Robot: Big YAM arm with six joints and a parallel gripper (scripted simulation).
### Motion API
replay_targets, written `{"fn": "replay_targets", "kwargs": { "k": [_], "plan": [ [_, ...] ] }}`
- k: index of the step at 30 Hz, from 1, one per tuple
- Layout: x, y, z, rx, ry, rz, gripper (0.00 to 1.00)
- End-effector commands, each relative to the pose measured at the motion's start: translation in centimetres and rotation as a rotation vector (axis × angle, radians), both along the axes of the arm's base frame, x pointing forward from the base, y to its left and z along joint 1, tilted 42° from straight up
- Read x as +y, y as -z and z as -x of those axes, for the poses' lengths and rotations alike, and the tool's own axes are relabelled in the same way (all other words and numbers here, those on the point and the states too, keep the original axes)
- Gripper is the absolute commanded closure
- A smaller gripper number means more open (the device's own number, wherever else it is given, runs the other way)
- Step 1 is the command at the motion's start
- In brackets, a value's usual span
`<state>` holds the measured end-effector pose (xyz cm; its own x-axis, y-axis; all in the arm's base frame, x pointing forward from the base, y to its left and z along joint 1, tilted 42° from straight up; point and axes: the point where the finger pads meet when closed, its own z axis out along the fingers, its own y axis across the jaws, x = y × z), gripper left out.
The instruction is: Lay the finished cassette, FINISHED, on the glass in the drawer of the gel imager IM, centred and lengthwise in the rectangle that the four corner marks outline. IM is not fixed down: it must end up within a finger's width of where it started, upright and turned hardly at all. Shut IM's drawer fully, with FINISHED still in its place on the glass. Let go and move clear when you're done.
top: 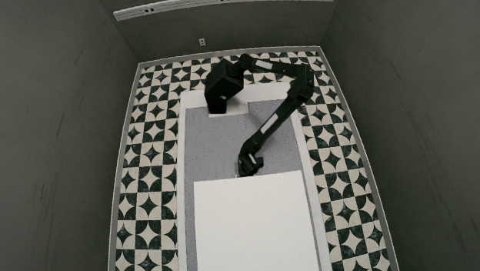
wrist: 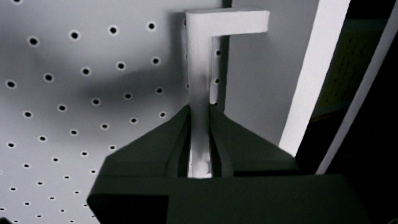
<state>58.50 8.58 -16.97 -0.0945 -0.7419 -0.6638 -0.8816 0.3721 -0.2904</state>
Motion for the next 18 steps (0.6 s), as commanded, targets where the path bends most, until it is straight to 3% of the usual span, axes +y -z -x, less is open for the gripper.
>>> {"fn": "replay_targets", "kwargs": {
  "k": [1,18],
  "plan": [
    [-0.8,0.5,-2.2,-0.006,0.029,0.003,0.93],
    [-1.0,0.2,-4.2,-0.026,0.023,0.006,0.93]
  ]
}}
